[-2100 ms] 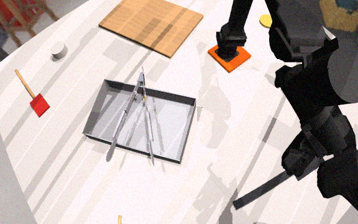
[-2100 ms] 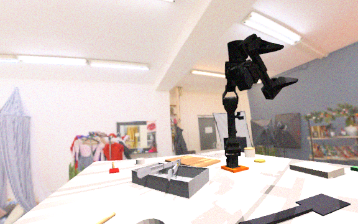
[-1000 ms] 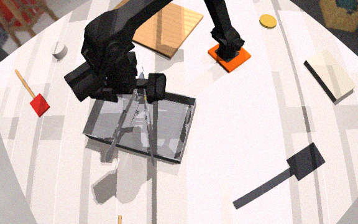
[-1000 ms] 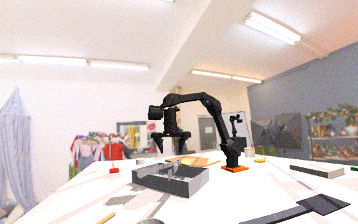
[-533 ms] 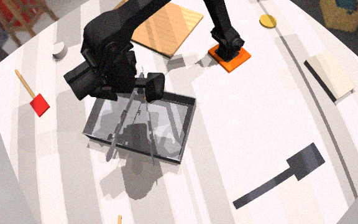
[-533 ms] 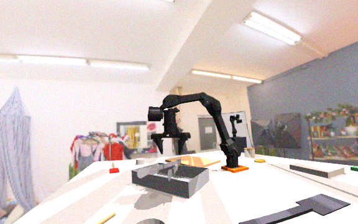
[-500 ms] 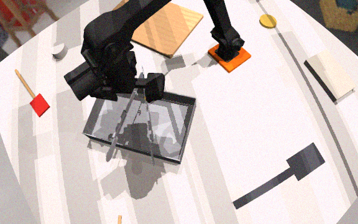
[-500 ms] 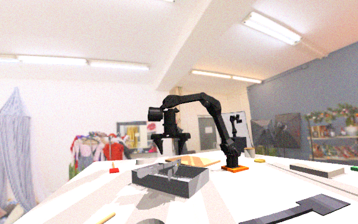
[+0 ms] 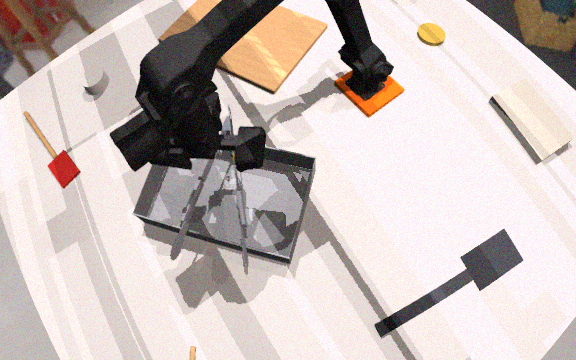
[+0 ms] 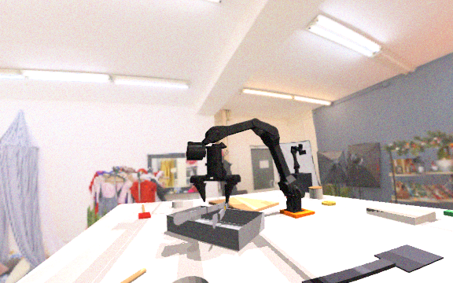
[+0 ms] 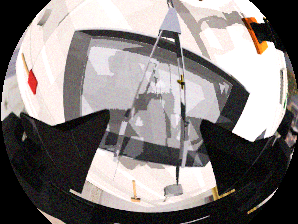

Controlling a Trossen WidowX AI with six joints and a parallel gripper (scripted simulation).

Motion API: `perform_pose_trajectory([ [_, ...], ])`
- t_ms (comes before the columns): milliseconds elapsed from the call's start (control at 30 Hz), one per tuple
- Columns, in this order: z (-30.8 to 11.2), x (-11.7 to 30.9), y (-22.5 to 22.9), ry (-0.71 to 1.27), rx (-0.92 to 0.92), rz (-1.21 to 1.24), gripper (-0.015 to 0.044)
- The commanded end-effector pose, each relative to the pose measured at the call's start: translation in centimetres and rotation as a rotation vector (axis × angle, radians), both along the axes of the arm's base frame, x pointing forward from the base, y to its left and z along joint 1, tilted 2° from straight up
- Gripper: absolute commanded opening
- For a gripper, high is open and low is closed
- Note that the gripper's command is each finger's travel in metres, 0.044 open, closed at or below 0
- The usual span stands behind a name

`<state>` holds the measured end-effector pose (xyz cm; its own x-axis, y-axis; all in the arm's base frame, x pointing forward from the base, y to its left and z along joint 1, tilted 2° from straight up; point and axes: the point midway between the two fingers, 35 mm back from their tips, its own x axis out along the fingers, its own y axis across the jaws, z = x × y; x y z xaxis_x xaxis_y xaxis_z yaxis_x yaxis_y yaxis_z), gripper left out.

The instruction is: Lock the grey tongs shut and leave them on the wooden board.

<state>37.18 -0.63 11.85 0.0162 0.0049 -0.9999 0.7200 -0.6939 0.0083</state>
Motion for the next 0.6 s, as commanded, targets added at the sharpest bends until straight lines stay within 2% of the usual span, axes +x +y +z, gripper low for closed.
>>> perform_pose_trajectory([
  [0,-0.9,-0.2,-0.1,0.012,-0.006,0.005,0.044],
  [567,-3.7,-0.1,-0.1,0.012,-0.006,0.005,0.044],
])
